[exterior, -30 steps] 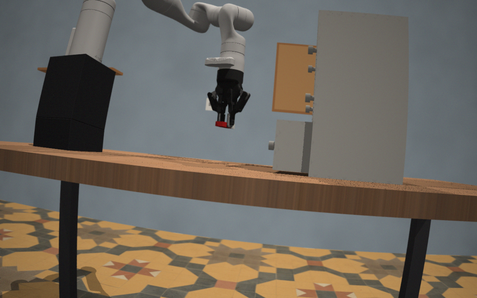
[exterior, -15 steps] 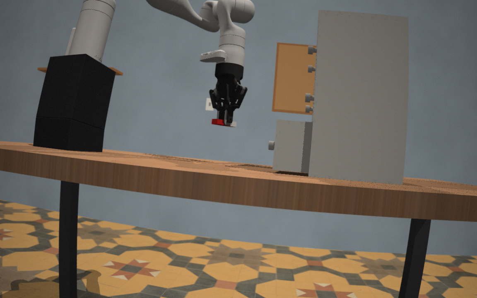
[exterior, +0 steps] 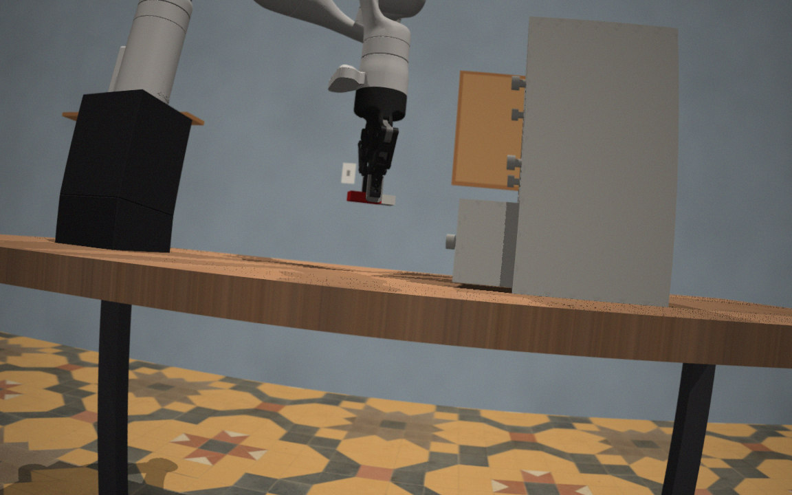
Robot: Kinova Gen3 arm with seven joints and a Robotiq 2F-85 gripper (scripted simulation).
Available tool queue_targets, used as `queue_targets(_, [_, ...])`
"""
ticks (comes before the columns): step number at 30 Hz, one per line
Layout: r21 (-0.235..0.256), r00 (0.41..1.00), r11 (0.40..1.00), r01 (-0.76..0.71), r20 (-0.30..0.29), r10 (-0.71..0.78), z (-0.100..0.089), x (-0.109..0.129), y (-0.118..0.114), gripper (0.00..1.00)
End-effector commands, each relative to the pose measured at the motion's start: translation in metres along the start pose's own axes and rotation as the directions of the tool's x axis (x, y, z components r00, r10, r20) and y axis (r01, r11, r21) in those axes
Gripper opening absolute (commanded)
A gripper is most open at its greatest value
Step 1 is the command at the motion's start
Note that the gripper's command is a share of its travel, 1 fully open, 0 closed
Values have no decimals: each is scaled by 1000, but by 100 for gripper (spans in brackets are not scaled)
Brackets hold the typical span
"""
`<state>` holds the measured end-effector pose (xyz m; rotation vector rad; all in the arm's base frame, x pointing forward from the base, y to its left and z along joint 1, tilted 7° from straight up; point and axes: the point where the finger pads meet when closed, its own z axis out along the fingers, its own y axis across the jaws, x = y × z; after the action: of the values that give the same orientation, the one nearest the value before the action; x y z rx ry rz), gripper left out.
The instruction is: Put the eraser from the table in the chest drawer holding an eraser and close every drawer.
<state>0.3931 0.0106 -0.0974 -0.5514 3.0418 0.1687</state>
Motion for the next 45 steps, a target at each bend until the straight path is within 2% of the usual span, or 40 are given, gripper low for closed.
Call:
queue_targets(1, [3, 996, 996, -91, -1, 91, 0, 9, -27, 19])
queue_targets(3, [3, 996, 996, -91, -1, 91, 0, 9, -27, 19])
queue_targets(18, [3, 923, 923, -384, 0, 384, 0, 28, -88, 19])
queue_targets(31, [3, 880, 880, -475, 0, 475, 0, 34, -109, 19])
queue_targets(45, [3, 871, 871, -491, 0, 492, 0, 35, -112, 19])
